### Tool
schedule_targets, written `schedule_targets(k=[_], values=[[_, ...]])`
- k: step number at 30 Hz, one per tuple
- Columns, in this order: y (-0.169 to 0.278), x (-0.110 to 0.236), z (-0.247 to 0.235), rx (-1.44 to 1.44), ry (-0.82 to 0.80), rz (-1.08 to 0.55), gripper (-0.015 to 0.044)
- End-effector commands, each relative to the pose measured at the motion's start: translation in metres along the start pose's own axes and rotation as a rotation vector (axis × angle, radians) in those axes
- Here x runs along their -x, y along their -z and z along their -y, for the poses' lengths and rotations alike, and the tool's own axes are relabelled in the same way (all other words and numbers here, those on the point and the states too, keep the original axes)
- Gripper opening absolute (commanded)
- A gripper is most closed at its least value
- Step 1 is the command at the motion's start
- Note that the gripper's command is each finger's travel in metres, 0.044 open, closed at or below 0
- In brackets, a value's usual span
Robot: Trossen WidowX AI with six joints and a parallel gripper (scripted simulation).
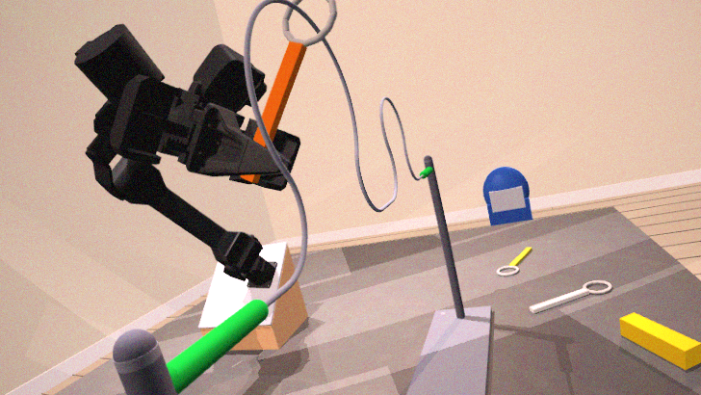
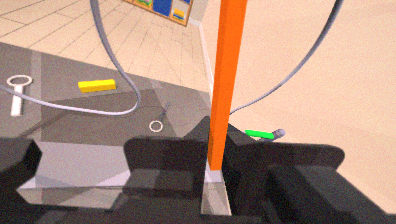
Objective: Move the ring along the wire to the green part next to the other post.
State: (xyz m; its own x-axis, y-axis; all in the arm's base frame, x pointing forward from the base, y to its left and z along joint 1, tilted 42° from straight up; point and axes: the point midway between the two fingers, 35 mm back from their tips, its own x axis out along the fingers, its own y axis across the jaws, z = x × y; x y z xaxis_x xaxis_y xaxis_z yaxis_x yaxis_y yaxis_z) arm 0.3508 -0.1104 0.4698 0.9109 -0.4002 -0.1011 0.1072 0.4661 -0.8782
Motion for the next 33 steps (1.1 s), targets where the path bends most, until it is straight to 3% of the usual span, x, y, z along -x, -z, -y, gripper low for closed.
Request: schedule_targets(k=[1, 33], values=[[-0.001, 0.003, 0.003, 0.039, 0.031, 0.01, -0.015], [-0.003, 0.003, 0.014, 0.385, 0.225, 0.055, -0.015]])
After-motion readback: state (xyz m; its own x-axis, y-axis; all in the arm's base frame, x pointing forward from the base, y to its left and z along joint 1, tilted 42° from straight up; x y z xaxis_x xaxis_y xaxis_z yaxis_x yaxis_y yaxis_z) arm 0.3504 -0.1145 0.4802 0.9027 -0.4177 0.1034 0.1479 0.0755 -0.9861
